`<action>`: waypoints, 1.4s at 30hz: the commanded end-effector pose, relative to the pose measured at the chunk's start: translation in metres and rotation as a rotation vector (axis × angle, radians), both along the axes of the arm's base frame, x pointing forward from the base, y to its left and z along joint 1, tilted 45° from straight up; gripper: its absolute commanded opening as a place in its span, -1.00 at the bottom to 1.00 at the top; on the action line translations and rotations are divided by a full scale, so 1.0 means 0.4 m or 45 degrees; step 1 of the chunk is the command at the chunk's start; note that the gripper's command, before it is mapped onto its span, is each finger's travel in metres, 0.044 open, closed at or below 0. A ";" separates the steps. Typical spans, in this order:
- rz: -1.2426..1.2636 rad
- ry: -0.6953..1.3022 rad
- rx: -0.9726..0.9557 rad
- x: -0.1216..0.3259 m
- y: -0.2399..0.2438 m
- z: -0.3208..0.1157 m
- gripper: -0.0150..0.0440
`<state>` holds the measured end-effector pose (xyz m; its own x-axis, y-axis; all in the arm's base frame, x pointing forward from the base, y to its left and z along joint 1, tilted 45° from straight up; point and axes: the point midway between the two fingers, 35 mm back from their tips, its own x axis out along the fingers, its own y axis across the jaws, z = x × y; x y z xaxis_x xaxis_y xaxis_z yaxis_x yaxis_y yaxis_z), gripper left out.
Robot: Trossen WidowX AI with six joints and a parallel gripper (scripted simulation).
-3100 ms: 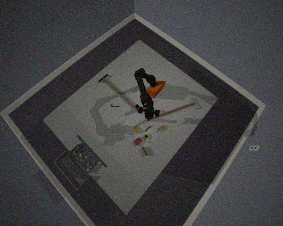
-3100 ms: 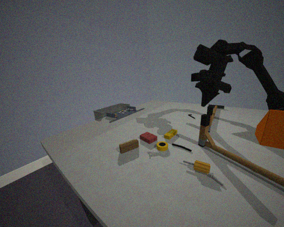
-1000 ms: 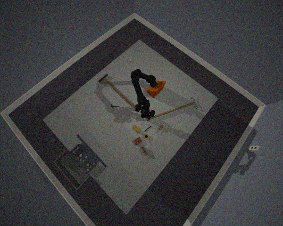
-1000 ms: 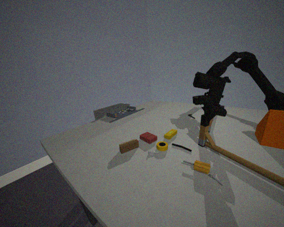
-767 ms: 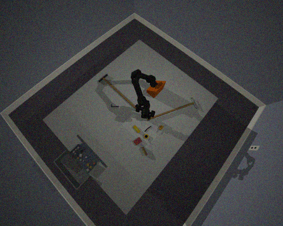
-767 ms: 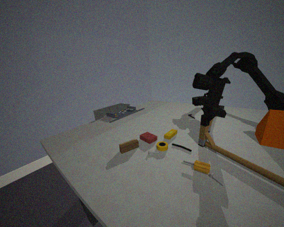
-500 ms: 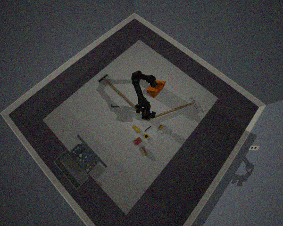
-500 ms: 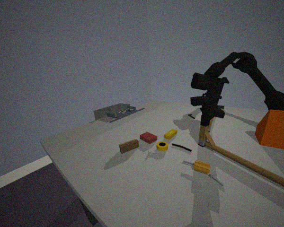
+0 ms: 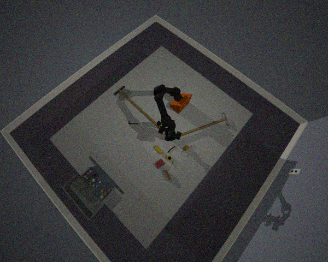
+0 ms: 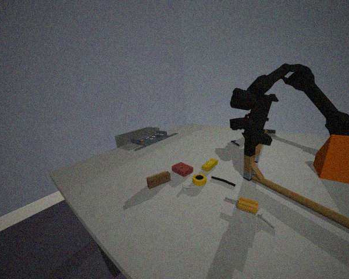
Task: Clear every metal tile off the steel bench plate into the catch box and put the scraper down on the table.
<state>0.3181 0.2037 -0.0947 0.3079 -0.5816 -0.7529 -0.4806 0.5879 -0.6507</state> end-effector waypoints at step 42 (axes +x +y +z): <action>0.012 0.009 0.013 -0.003 0.143 -0.116 -0.49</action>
<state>0.3241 0.2543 -0.1336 0.3160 -0.5759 -0.7540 -0.4782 0.5897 -0.6508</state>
